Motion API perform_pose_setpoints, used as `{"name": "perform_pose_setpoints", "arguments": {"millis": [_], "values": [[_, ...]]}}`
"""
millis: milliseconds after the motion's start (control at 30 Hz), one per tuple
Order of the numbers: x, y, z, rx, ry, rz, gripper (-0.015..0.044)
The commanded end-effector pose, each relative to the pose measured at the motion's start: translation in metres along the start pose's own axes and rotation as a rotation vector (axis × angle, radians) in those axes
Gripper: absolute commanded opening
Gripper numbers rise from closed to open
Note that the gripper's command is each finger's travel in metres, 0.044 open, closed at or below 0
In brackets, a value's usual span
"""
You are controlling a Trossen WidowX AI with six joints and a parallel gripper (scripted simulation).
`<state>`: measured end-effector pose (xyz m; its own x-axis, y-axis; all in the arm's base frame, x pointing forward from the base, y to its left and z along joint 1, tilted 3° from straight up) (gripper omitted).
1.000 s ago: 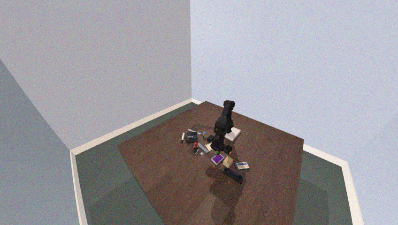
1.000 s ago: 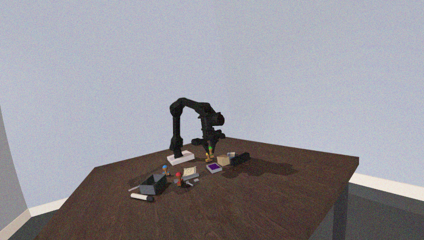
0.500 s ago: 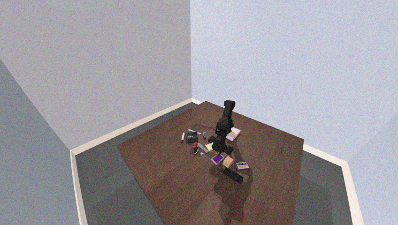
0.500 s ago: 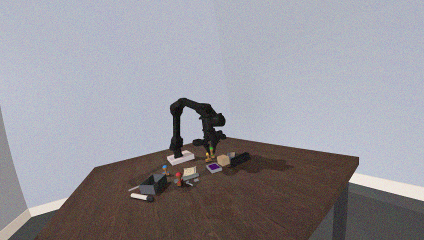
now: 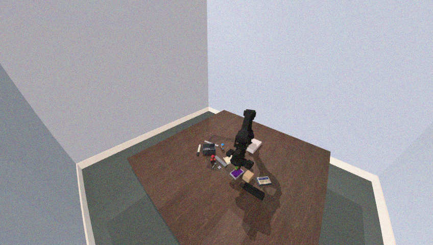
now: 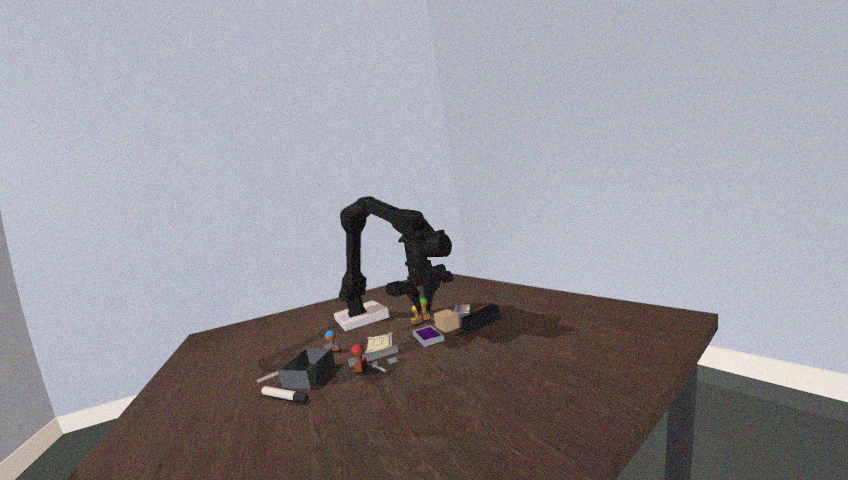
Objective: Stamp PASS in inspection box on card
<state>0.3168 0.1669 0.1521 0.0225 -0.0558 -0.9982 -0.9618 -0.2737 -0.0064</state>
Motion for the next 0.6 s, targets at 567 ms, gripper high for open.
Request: {"name": "perform_pose_setpoints", "arguments": {"millis": [567], "values": [[0.014,0.000,0.000,0.001,0.000,0.001,0.0000]]}}
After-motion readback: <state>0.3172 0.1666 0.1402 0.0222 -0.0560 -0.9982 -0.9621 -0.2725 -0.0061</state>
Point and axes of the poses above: the point midway between the two fingers, 35 mm back from their tips, its own x axis out along the fingers, its own z axis across the jaws, y = z × x, the point moved 7 cm from there along -x, back along the fingers, and after that the axes turned 7 degrees about -x, right-handed, at the moved point
